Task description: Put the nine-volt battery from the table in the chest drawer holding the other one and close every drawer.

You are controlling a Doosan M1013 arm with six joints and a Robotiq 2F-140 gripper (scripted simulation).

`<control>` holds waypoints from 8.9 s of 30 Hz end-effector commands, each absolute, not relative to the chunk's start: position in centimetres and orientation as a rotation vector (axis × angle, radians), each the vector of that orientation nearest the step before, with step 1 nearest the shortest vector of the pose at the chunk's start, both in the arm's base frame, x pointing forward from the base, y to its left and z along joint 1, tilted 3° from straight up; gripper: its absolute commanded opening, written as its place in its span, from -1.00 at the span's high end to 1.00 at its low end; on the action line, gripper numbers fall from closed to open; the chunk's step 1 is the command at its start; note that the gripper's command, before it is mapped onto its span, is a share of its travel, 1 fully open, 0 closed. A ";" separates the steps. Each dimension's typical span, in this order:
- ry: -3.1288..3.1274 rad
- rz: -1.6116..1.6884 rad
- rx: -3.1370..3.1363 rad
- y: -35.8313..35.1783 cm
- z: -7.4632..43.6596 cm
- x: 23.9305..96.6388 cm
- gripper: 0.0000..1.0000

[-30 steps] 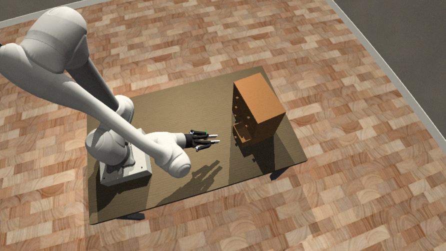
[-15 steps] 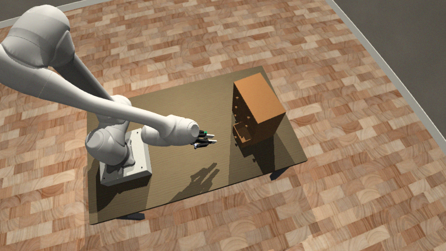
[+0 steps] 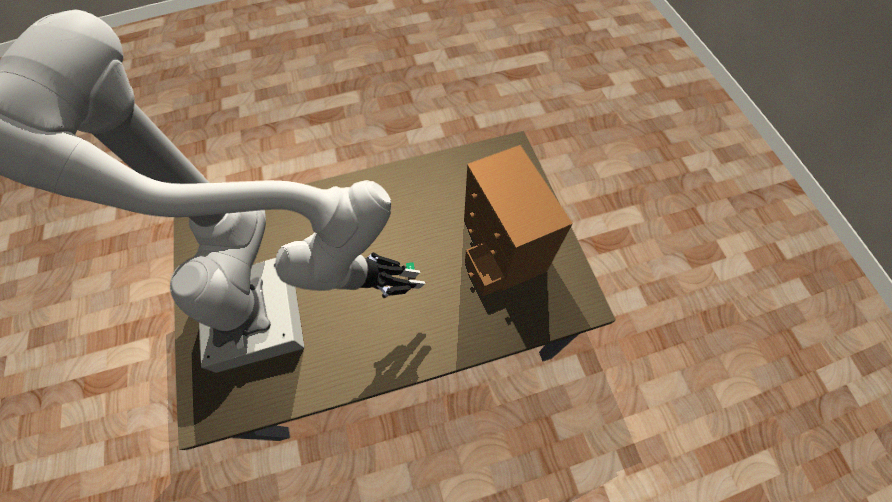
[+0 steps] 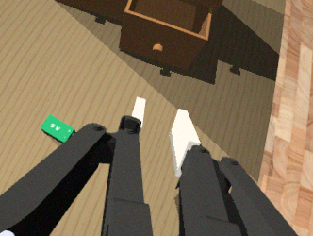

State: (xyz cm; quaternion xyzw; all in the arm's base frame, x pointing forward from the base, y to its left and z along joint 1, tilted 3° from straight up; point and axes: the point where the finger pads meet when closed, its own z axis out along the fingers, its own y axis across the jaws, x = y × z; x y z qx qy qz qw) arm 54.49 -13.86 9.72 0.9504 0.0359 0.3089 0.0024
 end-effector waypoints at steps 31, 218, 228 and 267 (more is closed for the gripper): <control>0.103 -0.088 3.157 -14.0 13.6 51.4 0.60; 0.106 -0.081 3.159 -13.7 18.9 65.5 -1.00; 0.103 -0.088 3.157 -13.7 18.9 65.2 -1.00; 0.098 0.356 3.148 -13.9 11.2 52.0 -1.00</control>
